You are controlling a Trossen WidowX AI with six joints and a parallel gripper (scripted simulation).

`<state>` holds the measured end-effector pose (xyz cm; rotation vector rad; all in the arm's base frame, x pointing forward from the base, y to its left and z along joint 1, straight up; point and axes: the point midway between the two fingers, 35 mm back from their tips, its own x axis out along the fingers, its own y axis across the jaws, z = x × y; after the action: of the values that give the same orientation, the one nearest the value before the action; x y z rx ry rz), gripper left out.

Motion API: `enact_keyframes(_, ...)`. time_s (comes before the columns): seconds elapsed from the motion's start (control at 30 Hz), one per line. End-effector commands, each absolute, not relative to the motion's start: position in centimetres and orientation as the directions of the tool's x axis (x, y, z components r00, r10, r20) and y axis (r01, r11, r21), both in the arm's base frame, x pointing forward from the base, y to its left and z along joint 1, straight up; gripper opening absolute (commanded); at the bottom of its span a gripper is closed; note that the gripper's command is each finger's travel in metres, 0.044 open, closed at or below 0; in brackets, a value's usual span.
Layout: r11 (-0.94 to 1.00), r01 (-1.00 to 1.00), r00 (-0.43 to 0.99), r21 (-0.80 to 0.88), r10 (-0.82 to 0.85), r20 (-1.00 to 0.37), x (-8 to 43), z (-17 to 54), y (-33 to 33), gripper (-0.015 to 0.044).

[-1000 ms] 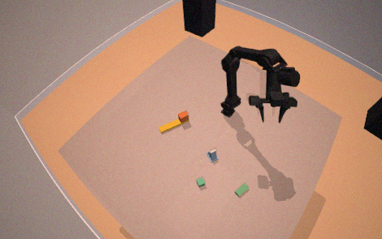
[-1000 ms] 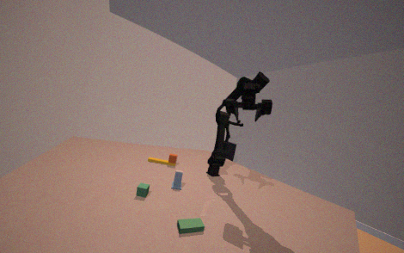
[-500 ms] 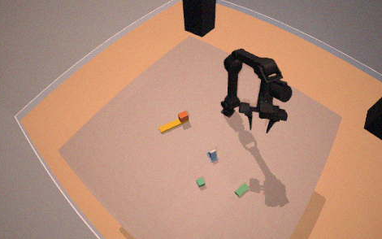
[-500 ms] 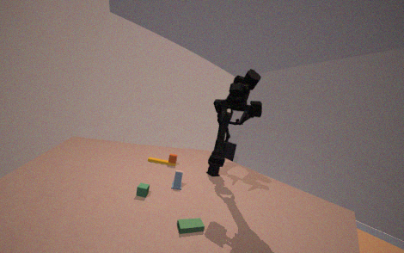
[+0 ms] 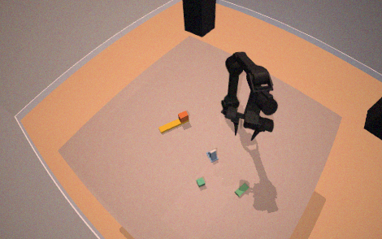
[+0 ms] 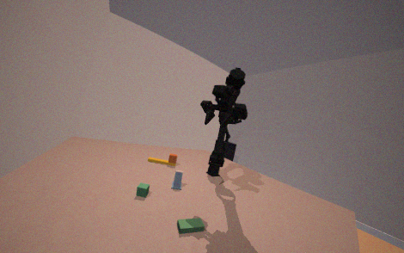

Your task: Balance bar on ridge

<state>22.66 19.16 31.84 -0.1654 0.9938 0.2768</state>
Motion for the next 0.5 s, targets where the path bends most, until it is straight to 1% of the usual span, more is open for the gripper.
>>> enact_keyframes(0.0,0.959,-0.282,0.5,-0.027,0.124,-0.857,23.7,31.1,18.2,0.0315)
enact_keyframes(0.47,0.98,-0.19,0.447,-0.063,0.029,-0.894,26.9,28.9,13.8,0.0315)
